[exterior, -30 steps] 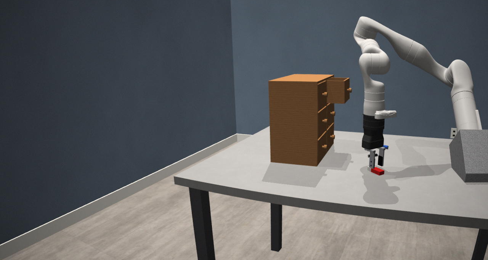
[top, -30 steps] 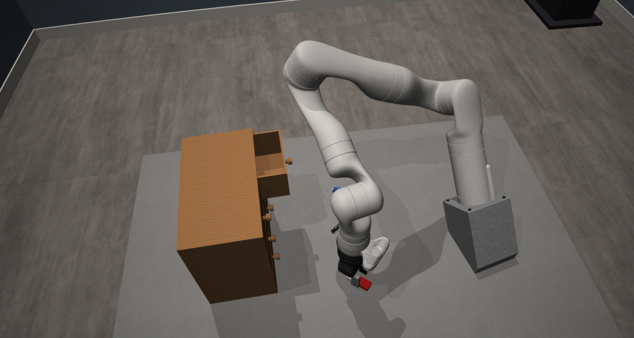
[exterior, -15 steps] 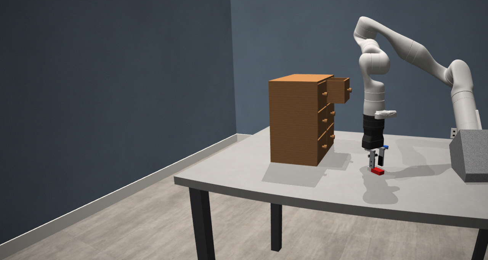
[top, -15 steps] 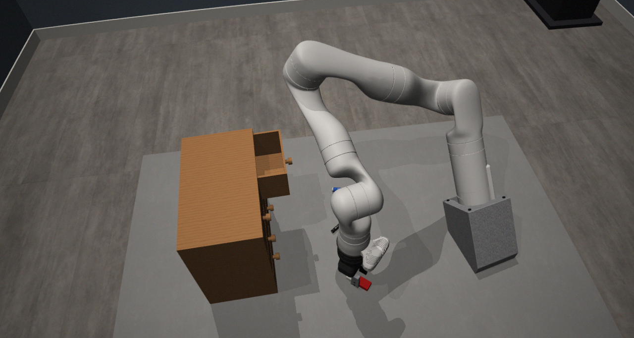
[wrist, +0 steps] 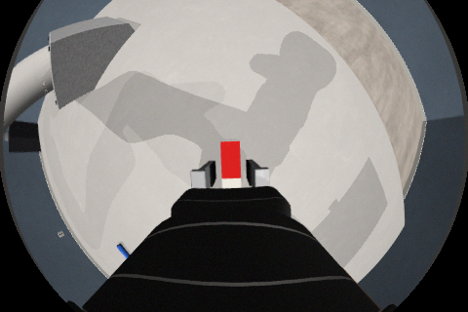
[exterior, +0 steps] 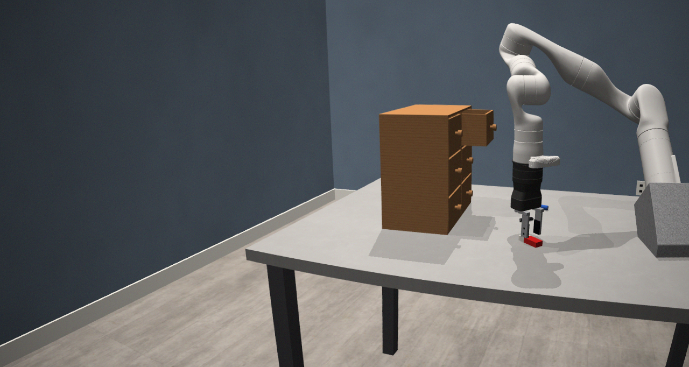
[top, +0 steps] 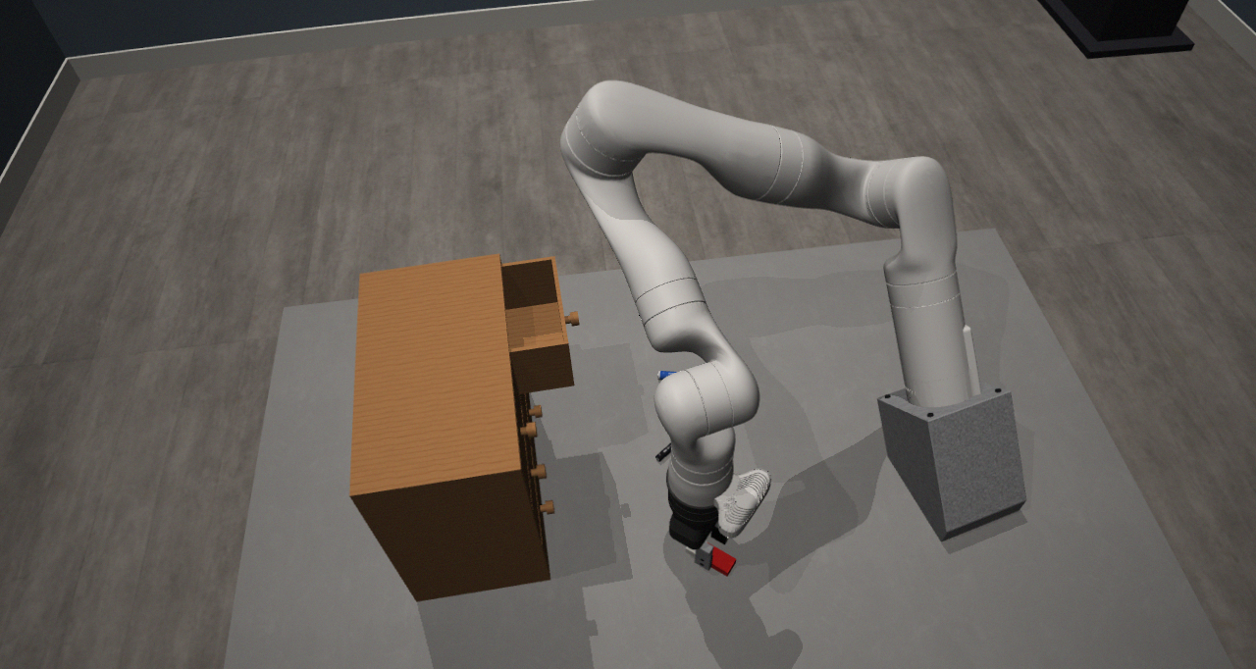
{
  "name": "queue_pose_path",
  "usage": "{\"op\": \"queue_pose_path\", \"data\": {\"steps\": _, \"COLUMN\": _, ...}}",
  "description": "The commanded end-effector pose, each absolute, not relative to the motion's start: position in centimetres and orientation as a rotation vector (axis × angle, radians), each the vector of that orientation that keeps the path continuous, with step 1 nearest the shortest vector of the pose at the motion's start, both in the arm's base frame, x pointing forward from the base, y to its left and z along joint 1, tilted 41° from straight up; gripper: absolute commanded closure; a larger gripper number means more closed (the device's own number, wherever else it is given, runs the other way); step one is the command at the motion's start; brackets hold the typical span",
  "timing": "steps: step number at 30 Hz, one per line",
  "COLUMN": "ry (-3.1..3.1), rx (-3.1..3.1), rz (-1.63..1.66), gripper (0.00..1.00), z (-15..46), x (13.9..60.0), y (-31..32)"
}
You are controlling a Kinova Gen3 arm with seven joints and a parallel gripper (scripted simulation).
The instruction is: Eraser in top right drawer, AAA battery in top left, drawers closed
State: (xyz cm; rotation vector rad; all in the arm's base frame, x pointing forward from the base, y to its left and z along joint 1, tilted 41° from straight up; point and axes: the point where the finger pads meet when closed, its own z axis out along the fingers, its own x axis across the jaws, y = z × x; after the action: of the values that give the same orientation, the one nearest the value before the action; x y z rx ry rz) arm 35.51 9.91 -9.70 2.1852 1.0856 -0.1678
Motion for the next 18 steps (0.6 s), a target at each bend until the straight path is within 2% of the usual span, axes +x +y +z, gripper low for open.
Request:
{"op": "queue_pose_path", "data": {"steps": 1, "ry": 1.087, "rx": 2.186, "rz": -0.166, "gripper": 0.25, "z": -9.66, "x": 35.54, "y": 10.0}}
{"op": "queue_pose_path", "data": {"steps": 18, "ry": 1.087, "rx": 2.186, "rz": -0.166, "gripper": 0.25, "z": -9.78, "x": 35.57, "y": 9.9}}
